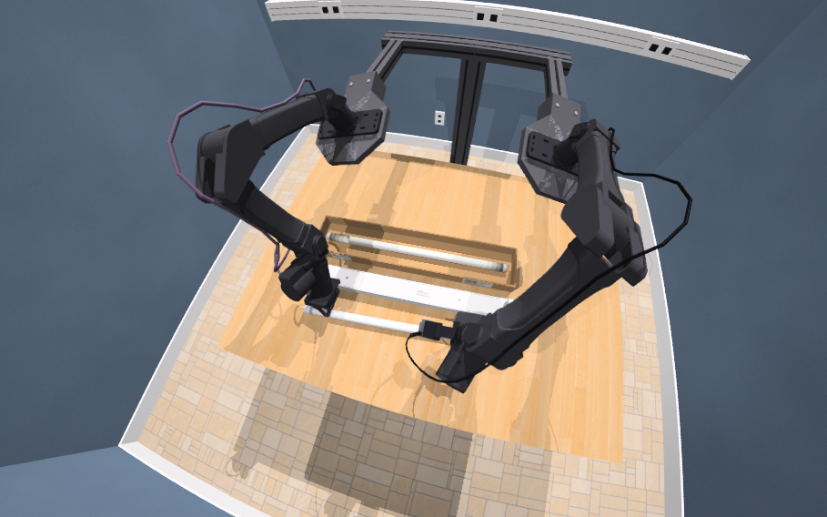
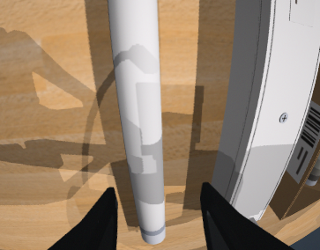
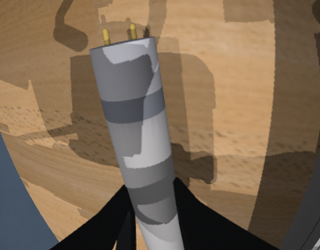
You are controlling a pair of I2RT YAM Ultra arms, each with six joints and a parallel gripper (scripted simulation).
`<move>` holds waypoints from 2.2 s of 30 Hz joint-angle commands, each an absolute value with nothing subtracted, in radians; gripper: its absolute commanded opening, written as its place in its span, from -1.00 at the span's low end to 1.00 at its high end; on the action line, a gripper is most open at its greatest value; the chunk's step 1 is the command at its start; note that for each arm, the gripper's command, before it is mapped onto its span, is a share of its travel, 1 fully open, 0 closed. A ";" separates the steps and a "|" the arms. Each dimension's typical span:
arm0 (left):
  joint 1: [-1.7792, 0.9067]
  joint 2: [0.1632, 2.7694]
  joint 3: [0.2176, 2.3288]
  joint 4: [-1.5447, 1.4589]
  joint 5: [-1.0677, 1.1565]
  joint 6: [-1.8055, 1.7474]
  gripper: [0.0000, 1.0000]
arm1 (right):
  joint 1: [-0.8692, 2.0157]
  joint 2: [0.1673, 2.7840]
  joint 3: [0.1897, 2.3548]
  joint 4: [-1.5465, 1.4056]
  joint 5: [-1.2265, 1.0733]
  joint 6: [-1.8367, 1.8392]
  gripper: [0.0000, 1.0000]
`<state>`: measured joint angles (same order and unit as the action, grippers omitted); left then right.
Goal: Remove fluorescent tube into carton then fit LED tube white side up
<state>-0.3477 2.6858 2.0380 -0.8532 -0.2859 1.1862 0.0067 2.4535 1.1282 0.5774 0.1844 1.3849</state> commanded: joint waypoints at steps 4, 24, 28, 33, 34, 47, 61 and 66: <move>-0.363 2.669 2.037 -0.834 -0.274 1.188 -0.02 | 0.008 2.435 1.151 0.598 0.194 1.383 -0.78; -0.323 2.737 2.066 -0.750 -0.272 1.215 -0.02 | 0.008 2.435 1.151 0.598 0.194 1.383 -0.78; -0.322 2.767 2.072 -0.738 -0.272 1.222 -0.02 | 0.008 2.435 1.151 0.598 0.194 1.383 -0.78; -0.309 2.803 2.094 -0.719 -0.271 1.230 -0.02 | 0.008 2.435 1.151 0.598 0.194 1.383 -0.78; -0.308 2.812 2.102 -0.725 -0.271 1.233 -0.02 | 0.008 2.435 1.151 0.598 0.194 1.383 -0.78; -0.337 2.794 2.077 -0.738 -0.271 1.227 -0.02 | 0.008 2.435 1.151 0.598 0.194 1.383 -0.78; -0.328 2.784 2.090 -0.770 -0.271 1.227 -0.78 | 0.008 2.435 1.151 0.598 0.194 1.383 -0.78; -0.328 2.784 2.090 -0.770 -0.271 1.227 -0.78 | 0.008 2.435 1.151 0.598 0.194 1.383 -0.78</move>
<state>-0.3206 2.8006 2.0884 -0.7551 -0.2813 1.2163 0.0067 2.4535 1.1282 0.5774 0.1852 1.3849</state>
